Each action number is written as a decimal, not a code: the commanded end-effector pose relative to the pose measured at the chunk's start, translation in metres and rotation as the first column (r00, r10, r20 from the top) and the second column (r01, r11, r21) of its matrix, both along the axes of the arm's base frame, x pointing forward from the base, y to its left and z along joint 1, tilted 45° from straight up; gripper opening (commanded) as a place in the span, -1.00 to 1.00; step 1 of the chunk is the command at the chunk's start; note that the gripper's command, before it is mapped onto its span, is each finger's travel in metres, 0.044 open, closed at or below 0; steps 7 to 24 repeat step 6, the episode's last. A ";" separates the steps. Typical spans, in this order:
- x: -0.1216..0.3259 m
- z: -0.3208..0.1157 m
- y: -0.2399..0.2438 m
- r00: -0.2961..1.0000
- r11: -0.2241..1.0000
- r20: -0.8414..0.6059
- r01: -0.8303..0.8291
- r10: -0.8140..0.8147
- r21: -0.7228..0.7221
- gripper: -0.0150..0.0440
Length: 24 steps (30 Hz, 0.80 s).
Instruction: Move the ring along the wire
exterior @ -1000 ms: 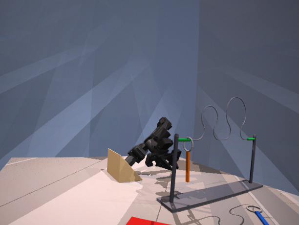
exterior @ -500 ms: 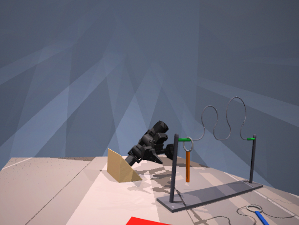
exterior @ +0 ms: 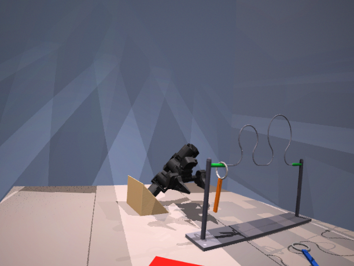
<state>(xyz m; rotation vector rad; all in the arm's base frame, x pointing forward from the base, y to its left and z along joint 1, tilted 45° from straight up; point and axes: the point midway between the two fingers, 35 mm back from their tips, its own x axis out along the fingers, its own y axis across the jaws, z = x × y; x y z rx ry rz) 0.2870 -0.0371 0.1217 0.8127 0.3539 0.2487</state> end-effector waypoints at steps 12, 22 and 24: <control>-0.001 0.000 0.001 1.000 1.000 0.001 -0.004 0.004 -0.001 1.00; -0.001 0.000 0.001 1.000 1.000 0.001 -0.004 0.004 -0.001 1.00; -0.001 0.000 0.001 1.000 1.000 0.001 -0.004 0.004 -0.001 1.00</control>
